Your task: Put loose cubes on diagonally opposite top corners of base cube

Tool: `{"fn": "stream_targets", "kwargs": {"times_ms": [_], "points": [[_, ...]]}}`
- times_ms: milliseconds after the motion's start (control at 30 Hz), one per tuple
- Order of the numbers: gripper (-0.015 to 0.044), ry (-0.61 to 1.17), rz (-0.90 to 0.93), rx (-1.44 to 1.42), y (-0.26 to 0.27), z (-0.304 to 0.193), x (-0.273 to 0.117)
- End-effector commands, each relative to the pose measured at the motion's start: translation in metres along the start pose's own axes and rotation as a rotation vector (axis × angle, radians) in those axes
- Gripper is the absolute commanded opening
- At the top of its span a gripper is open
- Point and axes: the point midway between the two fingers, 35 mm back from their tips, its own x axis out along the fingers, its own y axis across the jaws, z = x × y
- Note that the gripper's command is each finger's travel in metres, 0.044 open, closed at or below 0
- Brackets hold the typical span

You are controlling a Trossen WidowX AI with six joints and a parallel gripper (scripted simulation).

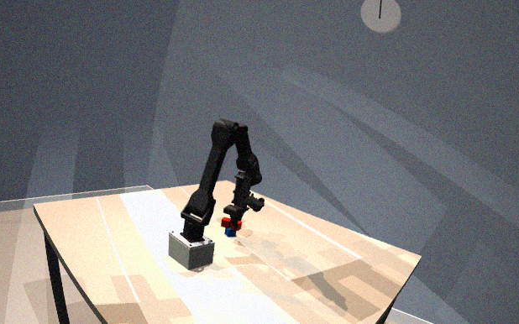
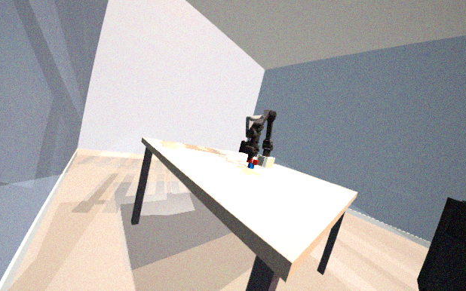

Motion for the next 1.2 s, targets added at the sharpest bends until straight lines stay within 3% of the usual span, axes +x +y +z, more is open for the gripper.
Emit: {"fn": "stream_targets", "kwargs": {"times_ms": [0,200,333,1167], "points": [[0.0105,-0.004,0.0,-0.003,0.0,0.001,0.0],[0.0105,-0.004,0.0,-0.003,0.0,0.001,0.0],[0.0205,-0.004,0.0,-0.003,0.0,0.001,0.0],[0.0205,0.0,0.0,0.0,0.0,0.0,-0.04]]}}
